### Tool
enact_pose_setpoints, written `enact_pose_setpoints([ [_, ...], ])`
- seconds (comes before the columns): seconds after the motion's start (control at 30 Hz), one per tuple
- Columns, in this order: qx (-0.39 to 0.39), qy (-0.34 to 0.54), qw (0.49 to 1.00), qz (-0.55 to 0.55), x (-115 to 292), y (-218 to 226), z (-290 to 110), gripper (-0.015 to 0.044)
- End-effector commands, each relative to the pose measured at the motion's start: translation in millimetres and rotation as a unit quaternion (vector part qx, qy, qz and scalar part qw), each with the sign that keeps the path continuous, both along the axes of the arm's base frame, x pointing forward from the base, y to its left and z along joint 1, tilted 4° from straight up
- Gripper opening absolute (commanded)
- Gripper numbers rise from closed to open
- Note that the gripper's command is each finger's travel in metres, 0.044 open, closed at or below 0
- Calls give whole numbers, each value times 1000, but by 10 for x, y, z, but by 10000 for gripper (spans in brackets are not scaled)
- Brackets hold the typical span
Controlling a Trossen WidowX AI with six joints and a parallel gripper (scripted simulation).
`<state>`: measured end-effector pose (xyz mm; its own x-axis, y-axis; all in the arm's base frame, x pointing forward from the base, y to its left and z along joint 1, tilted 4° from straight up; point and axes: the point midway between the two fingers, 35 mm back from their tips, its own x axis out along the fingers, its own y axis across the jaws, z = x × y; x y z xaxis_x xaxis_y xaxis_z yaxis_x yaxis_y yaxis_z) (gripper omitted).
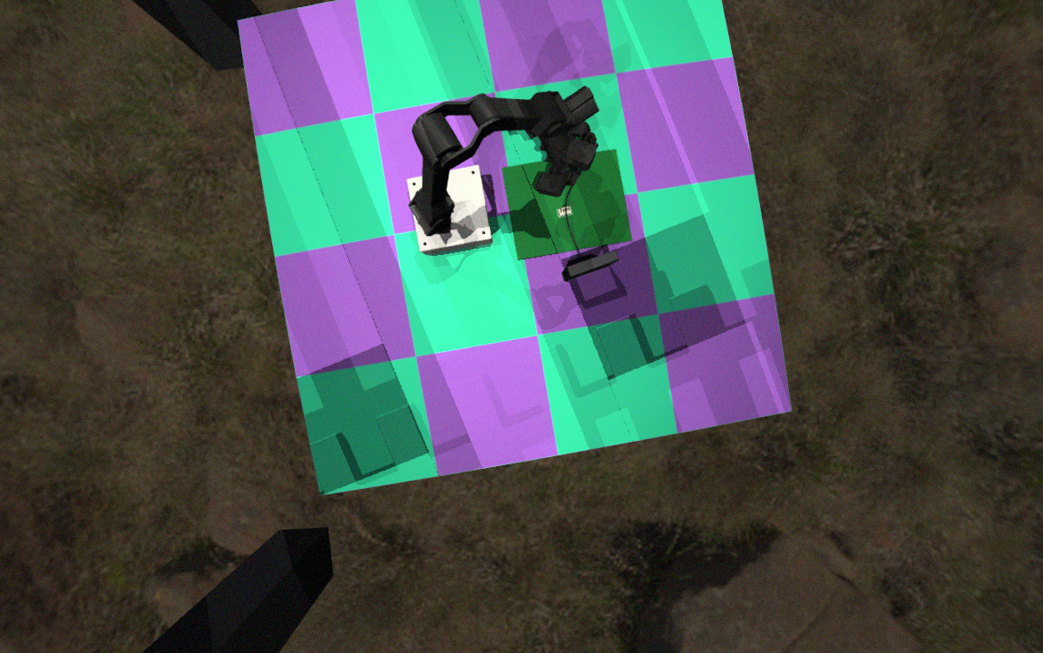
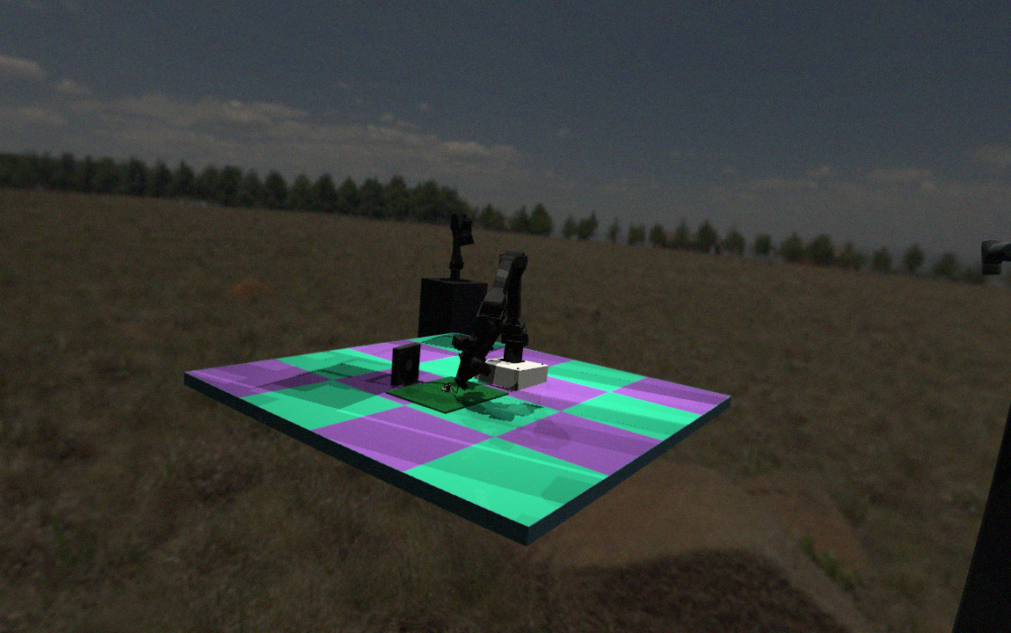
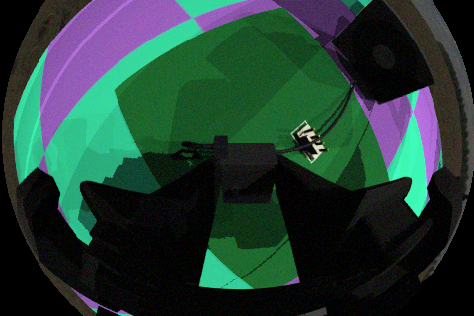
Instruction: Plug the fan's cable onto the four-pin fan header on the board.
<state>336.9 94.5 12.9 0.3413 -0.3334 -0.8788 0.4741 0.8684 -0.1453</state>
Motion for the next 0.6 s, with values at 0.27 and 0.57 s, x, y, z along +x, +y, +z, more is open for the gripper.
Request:
enact_pose_setpoints([
  [0.27,-38,-51,998,8,-1,21,-64,0],
  [0.57,-64,-92,994,14,-8,46,-87,0],
])
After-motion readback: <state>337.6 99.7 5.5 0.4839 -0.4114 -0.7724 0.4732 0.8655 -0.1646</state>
